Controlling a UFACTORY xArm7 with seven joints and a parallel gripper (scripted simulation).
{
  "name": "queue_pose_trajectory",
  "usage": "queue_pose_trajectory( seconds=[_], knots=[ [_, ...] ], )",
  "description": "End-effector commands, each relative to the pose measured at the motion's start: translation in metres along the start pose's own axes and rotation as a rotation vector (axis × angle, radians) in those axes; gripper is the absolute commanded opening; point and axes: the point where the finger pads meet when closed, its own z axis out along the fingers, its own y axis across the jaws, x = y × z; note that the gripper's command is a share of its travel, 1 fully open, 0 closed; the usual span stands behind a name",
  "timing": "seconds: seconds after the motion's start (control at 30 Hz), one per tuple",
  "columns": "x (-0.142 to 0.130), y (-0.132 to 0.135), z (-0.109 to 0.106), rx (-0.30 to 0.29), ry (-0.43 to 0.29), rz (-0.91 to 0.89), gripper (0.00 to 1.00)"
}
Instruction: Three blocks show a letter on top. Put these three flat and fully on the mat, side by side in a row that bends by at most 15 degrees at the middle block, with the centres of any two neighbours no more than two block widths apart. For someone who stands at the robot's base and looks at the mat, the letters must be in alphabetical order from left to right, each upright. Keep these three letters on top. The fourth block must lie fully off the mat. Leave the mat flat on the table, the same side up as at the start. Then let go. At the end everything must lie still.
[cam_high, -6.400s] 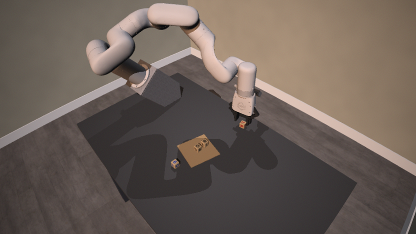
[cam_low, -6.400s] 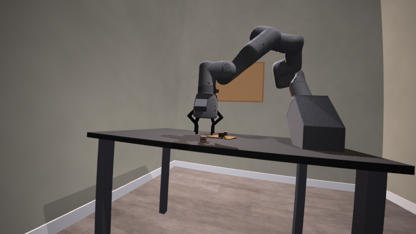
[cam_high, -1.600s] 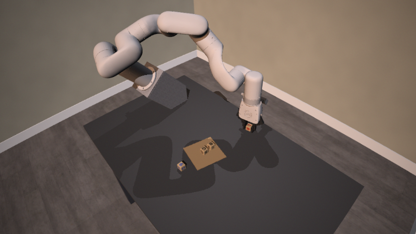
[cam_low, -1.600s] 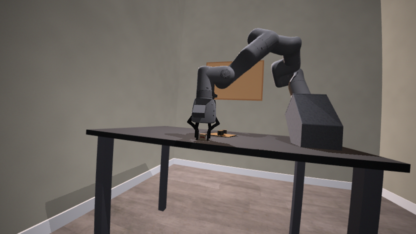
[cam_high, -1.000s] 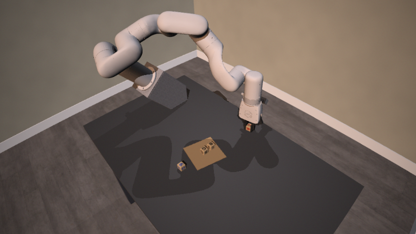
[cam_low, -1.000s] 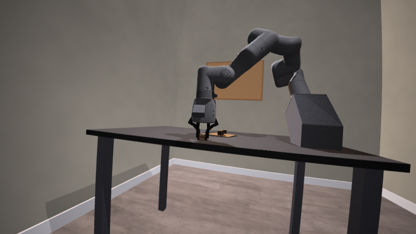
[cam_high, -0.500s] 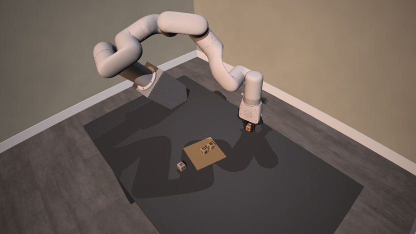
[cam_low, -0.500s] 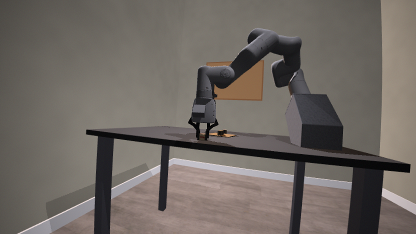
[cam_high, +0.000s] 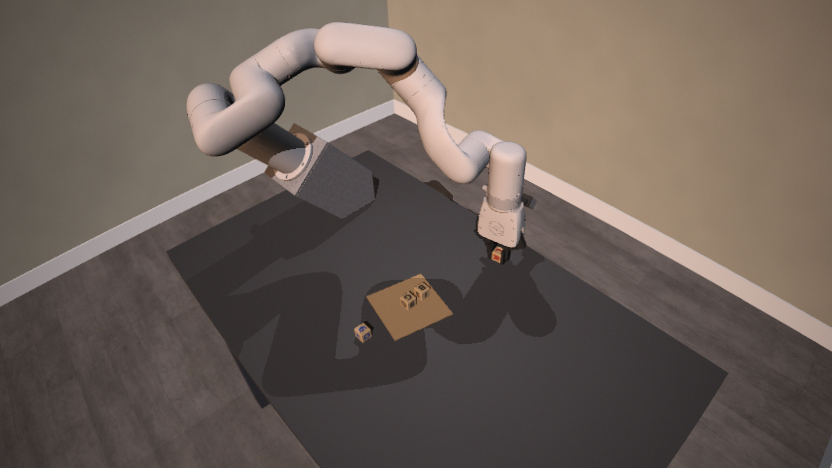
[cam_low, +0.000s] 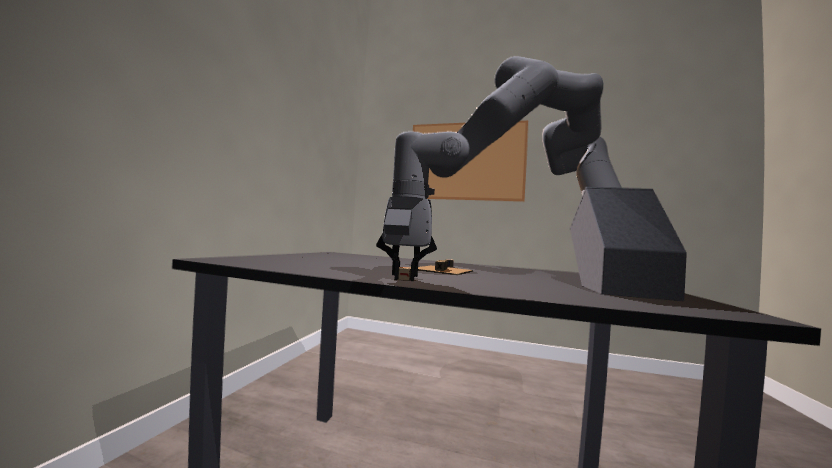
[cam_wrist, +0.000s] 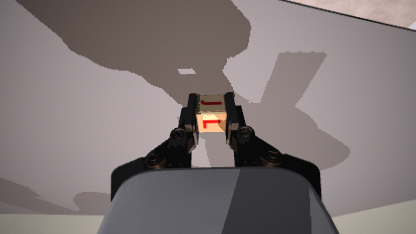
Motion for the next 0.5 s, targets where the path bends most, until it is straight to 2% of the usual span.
queue_pose_trajectory(
  seconds=[0.0,0.13,0.27,0.33,0.47],
  knots=[
    [0.001,0.001,-0.003,-0.003,0.002,0.000,0.21],
    [0.001,0.001,-0.015,-0.003,0.002,0.000,0.21],
    [0.001,0.001,-0.041,-0.003,0.002,0.000,0.21],
    [0.001,0.001,-0.041,-0.003,0.002,0.000,0.21],
    [0.001,0.001,-0.071,-0.003,0.002,0.000,0.21]
  ],
)
